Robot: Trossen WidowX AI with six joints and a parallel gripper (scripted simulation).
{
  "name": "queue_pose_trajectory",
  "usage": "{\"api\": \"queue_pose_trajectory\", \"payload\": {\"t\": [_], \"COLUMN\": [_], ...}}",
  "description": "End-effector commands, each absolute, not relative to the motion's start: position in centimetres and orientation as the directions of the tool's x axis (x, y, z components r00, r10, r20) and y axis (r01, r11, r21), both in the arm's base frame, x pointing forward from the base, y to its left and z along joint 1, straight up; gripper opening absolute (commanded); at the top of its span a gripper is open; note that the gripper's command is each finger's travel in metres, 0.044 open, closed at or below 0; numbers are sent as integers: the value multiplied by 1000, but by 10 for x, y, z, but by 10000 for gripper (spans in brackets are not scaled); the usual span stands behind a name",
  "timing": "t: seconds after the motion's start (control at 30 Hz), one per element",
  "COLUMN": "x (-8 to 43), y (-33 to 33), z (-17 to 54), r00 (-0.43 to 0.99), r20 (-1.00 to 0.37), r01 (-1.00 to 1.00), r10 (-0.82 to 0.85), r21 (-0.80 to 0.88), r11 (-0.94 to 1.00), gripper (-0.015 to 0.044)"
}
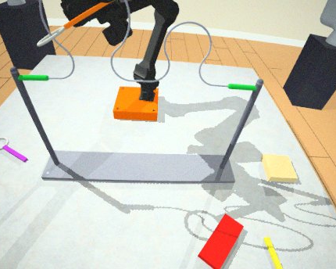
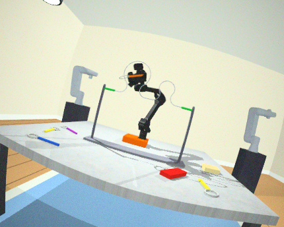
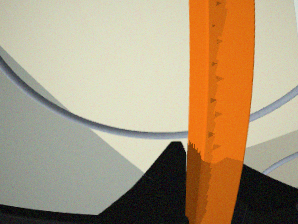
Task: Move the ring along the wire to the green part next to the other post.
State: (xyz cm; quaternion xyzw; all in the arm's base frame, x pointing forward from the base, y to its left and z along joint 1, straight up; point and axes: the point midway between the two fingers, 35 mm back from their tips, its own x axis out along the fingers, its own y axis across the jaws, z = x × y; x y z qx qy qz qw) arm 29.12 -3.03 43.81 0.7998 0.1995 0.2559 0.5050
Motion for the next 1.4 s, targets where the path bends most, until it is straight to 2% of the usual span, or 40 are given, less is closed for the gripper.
{"api": "queue_pose_trajectory", "payload": {"t": [0.0, 0.7, 1.37], "x": [291, 290, 291], "y": [-29, -27, -26], "z": [437, 429, 420], "r00": [786, 783, 785], "r20": [186, 48, -89], "r01": [54, 24, -3], "r10": [590, 621, 613], "r21": [929, 994, 989], "r11": [-365, -107, 146], "gripper": [-150, -150, -150]}}
